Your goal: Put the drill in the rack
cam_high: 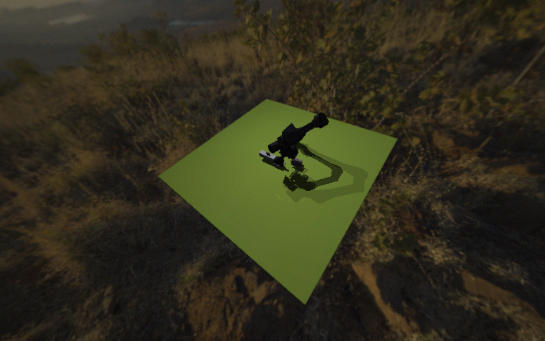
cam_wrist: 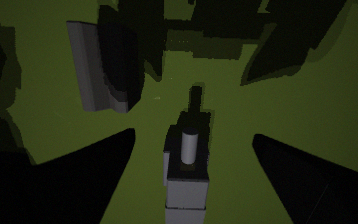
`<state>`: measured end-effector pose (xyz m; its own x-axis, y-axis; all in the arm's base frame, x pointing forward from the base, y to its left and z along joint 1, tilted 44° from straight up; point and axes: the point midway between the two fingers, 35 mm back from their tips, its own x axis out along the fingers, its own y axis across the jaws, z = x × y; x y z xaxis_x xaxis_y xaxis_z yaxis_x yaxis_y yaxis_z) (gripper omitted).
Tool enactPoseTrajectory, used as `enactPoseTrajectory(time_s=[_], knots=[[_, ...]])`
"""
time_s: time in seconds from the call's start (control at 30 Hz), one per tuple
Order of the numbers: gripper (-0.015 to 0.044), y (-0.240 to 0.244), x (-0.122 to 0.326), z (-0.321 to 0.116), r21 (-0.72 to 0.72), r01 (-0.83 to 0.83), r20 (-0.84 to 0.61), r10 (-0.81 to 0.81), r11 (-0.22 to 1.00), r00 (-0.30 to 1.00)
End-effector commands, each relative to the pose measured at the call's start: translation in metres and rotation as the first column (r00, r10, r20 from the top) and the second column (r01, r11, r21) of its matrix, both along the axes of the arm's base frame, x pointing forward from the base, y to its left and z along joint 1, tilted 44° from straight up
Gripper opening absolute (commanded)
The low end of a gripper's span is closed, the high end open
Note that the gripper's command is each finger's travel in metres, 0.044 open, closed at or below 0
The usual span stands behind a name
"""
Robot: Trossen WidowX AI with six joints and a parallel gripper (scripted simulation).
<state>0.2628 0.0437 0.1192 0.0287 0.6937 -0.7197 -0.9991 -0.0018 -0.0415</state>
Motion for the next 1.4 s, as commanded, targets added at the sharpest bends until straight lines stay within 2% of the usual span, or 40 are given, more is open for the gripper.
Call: enactPoseTrajectory(time_s=[0.0,1.03,1.37], knots=[[0.044,0.003,-0.001,-0.006,0.004,0.002,-0.007,-0.002,1.0,1.0],[0.044,0.025,0.0,-0.044,0.006,0.002,-0.006,-0.001,1.0,1.0],[0.0177,0.023,0.001,-0.041,0.002,-0.001,0.001,0.001,1.0,1.0]])
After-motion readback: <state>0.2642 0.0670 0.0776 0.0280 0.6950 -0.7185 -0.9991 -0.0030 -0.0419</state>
